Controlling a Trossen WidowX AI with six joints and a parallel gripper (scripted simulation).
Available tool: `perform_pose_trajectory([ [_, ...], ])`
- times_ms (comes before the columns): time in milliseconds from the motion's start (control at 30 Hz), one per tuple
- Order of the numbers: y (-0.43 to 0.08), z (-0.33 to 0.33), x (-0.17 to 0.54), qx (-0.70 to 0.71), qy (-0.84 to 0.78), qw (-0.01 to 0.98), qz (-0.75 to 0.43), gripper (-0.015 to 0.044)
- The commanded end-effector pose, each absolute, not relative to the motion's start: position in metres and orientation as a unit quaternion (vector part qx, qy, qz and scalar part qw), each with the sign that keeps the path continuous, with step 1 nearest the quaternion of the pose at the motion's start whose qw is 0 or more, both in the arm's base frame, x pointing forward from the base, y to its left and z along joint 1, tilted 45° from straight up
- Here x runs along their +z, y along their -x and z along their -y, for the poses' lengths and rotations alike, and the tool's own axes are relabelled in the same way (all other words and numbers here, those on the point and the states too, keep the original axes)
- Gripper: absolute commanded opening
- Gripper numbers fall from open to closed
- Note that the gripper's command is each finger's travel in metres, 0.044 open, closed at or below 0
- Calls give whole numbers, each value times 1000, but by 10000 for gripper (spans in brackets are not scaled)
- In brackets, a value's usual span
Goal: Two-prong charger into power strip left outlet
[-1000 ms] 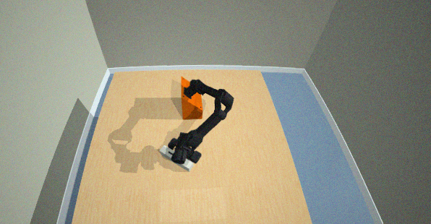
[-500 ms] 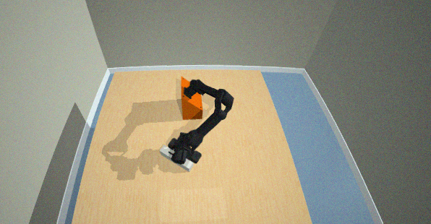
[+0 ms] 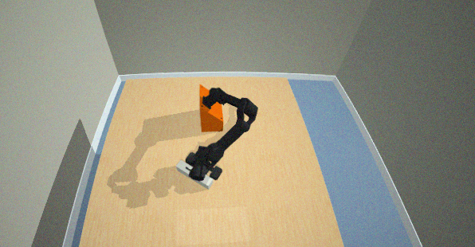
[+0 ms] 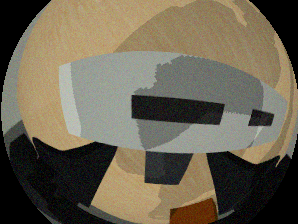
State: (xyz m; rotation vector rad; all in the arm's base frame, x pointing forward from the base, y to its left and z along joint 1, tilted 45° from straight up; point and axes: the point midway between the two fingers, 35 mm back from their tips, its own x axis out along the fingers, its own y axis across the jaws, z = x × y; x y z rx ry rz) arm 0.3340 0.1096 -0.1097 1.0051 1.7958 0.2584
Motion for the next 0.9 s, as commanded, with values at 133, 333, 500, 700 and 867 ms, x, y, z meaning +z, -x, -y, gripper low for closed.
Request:
perform_pose_trajectory([
  [133, -331, -110, -109, 106, -417, 510, -745, 440],
  [333, -330, -111, -108, 106, -417, 511, -744, 440],
  [500, -328, -112, -108, 106, -417, 512, -744, 440],
  [700, -326, -112, -107, 106, -416, 513, -743, 440],
  [867, -325, -113, -106, 106, -416, 513, -743, 440],
])
